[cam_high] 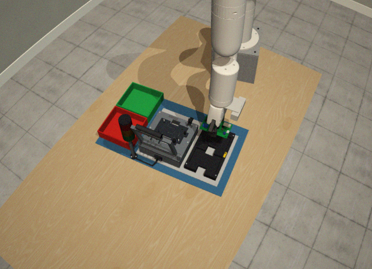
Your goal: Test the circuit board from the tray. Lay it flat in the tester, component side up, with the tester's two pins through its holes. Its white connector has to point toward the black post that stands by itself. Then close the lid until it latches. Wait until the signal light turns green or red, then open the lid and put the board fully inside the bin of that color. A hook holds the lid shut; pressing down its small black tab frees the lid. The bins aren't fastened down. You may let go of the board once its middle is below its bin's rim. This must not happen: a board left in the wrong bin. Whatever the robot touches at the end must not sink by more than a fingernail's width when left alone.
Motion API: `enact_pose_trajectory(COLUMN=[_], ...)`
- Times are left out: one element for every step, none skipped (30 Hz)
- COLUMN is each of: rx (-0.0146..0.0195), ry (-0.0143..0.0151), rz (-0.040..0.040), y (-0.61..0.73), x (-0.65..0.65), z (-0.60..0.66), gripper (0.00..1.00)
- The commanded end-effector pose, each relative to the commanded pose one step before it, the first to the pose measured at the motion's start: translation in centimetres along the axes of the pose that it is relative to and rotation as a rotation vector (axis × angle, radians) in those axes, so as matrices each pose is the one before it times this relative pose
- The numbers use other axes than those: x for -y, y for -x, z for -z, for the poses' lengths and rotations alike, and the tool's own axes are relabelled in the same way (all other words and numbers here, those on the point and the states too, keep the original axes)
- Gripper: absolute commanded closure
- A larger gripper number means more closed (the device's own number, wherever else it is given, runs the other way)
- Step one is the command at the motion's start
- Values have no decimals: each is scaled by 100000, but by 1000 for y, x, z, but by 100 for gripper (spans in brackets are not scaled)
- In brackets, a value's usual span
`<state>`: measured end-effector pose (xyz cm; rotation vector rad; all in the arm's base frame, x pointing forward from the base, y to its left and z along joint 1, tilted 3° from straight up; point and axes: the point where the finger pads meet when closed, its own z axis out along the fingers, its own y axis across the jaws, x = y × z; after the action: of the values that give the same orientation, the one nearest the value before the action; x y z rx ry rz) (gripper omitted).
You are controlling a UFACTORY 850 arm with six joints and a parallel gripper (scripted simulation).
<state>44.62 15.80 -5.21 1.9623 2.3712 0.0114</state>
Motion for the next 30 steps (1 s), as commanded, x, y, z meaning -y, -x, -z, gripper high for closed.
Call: enact_pose_trajectory(rx=[1064, 0, 0, 0, 0, 0, 0, 0, 0, 0, 0, 0, 0, 0, 0, 0, 0, 0, 0, 1, 0, 0, -1, 0, 0, 0, 0, 0, 0, 0], ry=[-3603, 0, 0, 0, 0, 0, 0, 0, 0, 0, 0, 0, 0, 0, 0, 0, 0, 0, 0, 0, 0, 0, 0, 0, 0, 0, 0, 0, 0, 0], rz=[61, 0, 0, 0, 0, 0, 0, 0, 0, 0, 0, 0, 0, 0, 0, 0, 0, 0, 0, 0, 0, 0, 0, 0, 0, 0, 0, 0, 0, 0], y=[1190, 321, 347, 371, 394, 416, 437, 457, 0, 0, 475, 491, 507, 521, 534, 544, 553, 560, 565, 568, 567, 564, 557, 549, 535, 0, 0, 518, 497, 473], x=[-539, -111, -119, -128, -136, -144, -151, -157, 0, 0, -164, -169, -174, -180, -184, -188, -191, -193, -194, -196, -196, -194, -192, -189, -185, 0, 0, -179, -171, -163], z=[162, 24, 25, 27, 29, 31, 32, 33, 0, 0, 35, 36, 37, 38, 39, 40, 41, 41, 41, 42, 42, 41, 41, 40, 39, 0, 0, 38, 36, 35], gripper=[21, 21, 21, 21, 21, 21, 21, 21, 21, 21, 21, 21, 21, 21, 21, 21, 21, 21, 21, 21, 21, 21, 21, 21, 21, 21, 21, 21, 21, 21])
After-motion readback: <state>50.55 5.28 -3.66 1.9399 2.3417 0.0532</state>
